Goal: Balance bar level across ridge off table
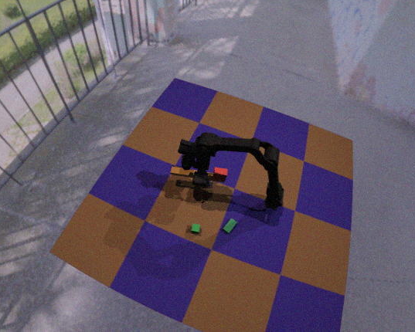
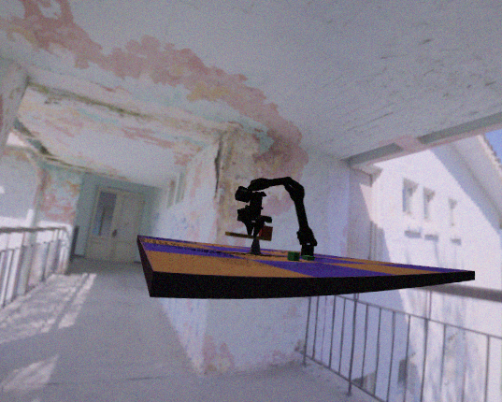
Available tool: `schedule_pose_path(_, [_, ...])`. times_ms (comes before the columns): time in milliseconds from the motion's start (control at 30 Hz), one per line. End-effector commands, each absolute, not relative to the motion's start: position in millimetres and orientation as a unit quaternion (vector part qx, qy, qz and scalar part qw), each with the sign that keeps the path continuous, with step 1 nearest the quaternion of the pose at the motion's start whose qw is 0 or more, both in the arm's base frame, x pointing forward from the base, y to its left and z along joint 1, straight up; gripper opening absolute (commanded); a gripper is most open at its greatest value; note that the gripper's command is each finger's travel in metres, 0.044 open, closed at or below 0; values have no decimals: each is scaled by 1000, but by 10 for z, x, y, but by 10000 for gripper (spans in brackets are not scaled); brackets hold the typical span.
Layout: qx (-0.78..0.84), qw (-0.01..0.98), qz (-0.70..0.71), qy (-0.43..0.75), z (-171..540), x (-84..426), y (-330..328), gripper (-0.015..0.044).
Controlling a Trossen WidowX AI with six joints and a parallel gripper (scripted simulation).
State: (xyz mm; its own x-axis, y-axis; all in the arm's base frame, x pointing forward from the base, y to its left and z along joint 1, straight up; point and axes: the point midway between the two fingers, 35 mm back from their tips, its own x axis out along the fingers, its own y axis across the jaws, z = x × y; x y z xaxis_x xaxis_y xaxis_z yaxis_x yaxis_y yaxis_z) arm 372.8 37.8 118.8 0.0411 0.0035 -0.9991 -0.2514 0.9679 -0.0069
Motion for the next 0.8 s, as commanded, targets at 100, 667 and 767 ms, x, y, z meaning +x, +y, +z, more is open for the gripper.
schedule_pose_path(100, [-89,715,89,687,1155,3732,379,0])
schedule_pose_path(667, [-89,715,89,687,1183,3735,380,0])
schedule_pose_path(767, [-89,715,89,687,1183,3735,380,0])
